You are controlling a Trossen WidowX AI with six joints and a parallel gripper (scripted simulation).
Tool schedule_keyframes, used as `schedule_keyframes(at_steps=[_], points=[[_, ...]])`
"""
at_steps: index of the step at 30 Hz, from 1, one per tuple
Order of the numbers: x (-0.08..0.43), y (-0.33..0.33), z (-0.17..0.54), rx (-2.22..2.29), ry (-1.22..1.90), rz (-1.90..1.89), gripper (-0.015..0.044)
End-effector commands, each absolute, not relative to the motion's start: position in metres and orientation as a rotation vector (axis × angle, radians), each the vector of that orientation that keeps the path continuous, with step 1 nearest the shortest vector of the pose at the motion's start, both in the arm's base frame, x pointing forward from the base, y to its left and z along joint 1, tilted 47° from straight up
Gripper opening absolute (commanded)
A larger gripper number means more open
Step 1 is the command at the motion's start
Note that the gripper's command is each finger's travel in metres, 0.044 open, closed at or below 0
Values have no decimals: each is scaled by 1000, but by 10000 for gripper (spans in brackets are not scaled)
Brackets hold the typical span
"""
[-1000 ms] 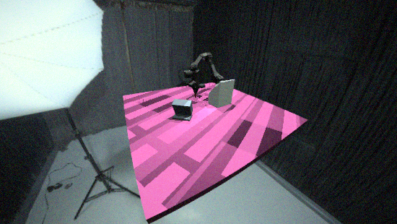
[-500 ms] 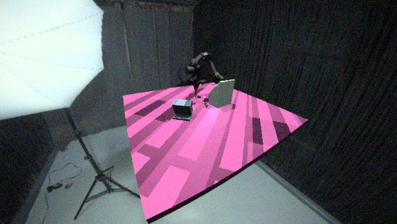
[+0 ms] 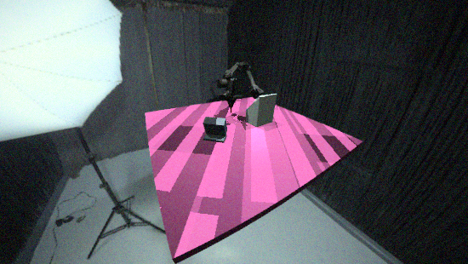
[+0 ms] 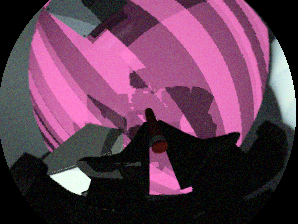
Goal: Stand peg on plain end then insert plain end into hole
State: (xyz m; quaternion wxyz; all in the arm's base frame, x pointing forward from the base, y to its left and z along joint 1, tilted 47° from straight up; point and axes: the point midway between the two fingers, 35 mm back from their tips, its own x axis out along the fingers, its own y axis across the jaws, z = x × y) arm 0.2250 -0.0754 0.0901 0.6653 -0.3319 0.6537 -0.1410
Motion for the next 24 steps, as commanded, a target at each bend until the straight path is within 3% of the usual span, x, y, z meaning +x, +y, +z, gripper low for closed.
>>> schedule_keyframes(at_steps=[1, 24], points=[[228, -73, 84, -706, 1466, -301, 0], [254, -57, 60, -460, 1345, -200, 0]])
